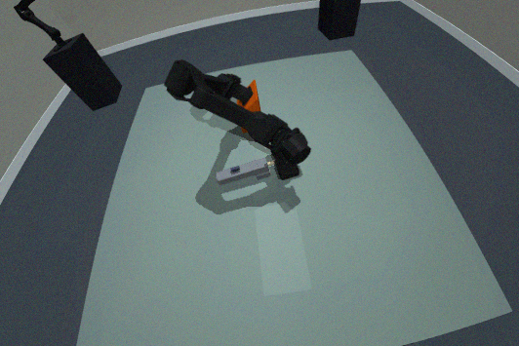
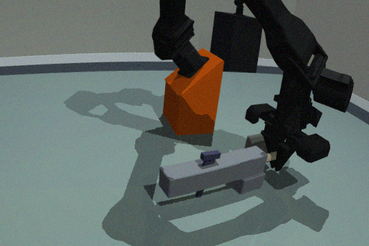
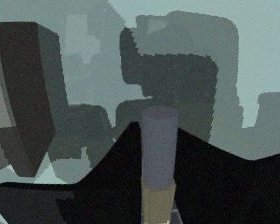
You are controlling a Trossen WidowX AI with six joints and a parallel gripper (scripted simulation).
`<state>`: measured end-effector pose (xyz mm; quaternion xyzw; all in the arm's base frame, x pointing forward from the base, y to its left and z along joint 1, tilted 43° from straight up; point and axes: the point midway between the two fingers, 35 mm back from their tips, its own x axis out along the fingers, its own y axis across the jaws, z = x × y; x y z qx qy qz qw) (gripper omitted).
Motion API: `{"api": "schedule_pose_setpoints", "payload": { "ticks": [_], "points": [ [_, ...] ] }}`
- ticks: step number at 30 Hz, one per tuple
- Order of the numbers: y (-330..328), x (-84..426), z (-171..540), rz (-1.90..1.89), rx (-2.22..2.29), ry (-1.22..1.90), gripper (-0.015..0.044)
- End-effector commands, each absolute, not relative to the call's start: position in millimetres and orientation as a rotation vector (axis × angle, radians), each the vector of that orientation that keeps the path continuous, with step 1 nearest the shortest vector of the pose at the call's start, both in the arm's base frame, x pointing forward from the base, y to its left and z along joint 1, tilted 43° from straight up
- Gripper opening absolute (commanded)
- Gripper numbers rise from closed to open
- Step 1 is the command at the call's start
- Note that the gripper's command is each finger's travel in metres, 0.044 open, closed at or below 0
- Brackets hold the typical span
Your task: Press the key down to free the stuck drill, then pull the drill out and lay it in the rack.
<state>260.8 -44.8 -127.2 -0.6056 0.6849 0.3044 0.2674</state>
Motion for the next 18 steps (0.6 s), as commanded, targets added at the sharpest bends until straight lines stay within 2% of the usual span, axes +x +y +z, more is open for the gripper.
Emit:
{"api": "schedule_pose_setpoints", "payload": {
  "ticks": [1,18],
  "points": [
    [-43.6,260.7,-125.9,0.823,-1.639,1.850,0.0000],
    [-42.3,260.2,-124.4,0.823,-1.640,1.851,0.0000]
  ]
}}
